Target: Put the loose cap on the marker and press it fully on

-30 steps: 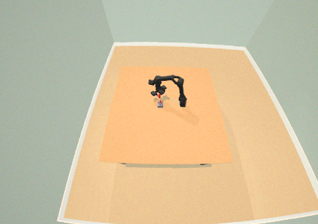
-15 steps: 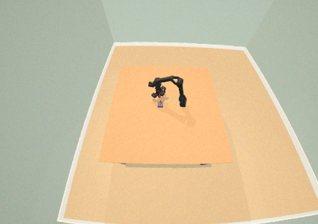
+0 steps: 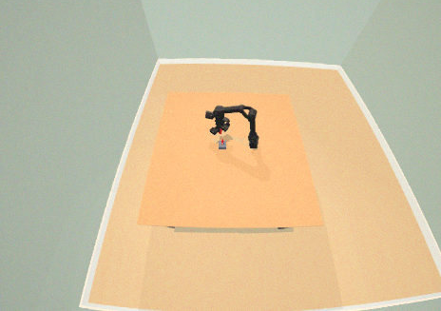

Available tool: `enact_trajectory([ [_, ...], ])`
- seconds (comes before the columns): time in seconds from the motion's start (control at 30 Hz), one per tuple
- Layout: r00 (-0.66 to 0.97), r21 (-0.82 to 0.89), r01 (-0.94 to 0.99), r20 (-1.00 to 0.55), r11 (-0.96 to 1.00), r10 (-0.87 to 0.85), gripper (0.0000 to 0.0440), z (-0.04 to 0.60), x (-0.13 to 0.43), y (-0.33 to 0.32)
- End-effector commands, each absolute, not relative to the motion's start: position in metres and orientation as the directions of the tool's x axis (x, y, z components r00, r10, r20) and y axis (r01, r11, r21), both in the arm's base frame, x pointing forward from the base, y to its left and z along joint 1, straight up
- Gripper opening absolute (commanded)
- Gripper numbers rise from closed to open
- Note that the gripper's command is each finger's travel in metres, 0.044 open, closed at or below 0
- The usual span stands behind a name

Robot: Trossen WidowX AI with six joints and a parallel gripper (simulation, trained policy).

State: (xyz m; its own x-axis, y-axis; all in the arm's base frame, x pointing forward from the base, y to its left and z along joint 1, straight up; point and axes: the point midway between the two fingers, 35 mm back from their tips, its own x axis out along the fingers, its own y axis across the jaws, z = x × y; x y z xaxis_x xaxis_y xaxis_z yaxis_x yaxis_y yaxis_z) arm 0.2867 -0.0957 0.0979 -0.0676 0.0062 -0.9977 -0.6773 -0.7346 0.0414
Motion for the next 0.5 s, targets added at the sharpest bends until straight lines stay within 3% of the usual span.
enact_trajectory([
  [0.0,-0.04,0.031,-0.653,-0.999,-0.757,-0.007,0.0005,0.114,0.29,-0.091],
  [0.47,-0.008,0.005,-0.599,-1.0,-0.8,-0.001,0.0,0.153,0.293,-0.052],
])
